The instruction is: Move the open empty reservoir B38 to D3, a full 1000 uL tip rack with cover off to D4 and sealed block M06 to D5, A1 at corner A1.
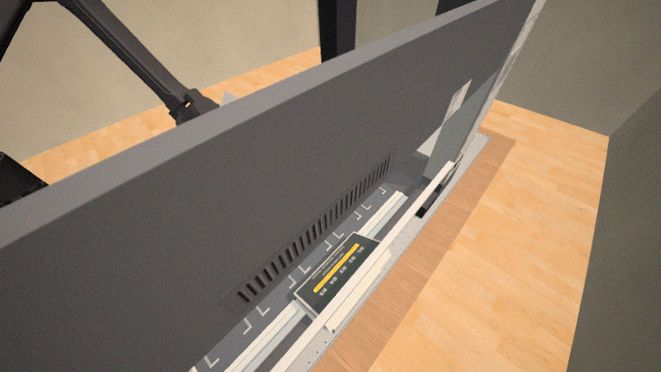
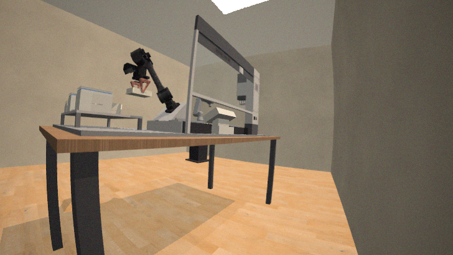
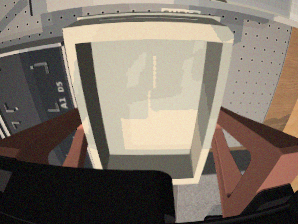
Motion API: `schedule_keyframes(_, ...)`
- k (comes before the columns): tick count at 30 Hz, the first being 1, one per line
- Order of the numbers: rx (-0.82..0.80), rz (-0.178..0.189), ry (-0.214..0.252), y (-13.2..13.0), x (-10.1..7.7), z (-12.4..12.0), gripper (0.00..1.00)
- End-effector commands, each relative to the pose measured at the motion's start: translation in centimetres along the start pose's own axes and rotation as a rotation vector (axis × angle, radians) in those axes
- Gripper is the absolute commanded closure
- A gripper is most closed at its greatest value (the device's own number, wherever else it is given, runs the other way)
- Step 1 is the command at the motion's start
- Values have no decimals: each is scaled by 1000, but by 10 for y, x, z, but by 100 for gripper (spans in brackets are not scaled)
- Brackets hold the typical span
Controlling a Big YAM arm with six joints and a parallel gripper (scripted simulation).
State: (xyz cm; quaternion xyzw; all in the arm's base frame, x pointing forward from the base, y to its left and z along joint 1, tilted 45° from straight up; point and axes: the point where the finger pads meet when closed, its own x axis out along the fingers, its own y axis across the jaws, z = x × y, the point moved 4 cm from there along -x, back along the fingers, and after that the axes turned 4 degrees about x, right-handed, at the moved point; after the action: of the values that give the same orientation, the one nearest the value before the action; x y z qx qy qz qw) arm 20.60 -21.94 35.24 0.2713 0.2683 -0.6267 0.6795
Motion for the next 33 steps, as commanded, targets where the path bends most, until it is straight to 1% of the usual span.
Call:
schedule_keyframes(1, 27, 25, -16, -2, -13, -5, 100)
schedule_keyframes(8, 27, 25, -16, -3, -12, -15, 100)
schedule_keyframes(9, 27, 25, -16, -3, -12, -15, 100)
schedule_keyframes(10, 36, 35, -25, -1, -17, -10, 100)
schedule_keyframes(13, 38, 37, -26, -1, -18, -8, 100)
schedule_keyframes(14, 40, 39, -28, 8, -20, -1, 100)
schedule_keyframes(15, 38, 37, -26, 12, -19, -1, 100)
schedule_keyframes(20, 38, 37, -25, 24, -19, -2, 100)
schedule_keyframes(22, 38, 37, -25, 24, -19, -2, 100)
schedule_keyframes(33, 37, 38, -23, 50, -19, -4, 100)
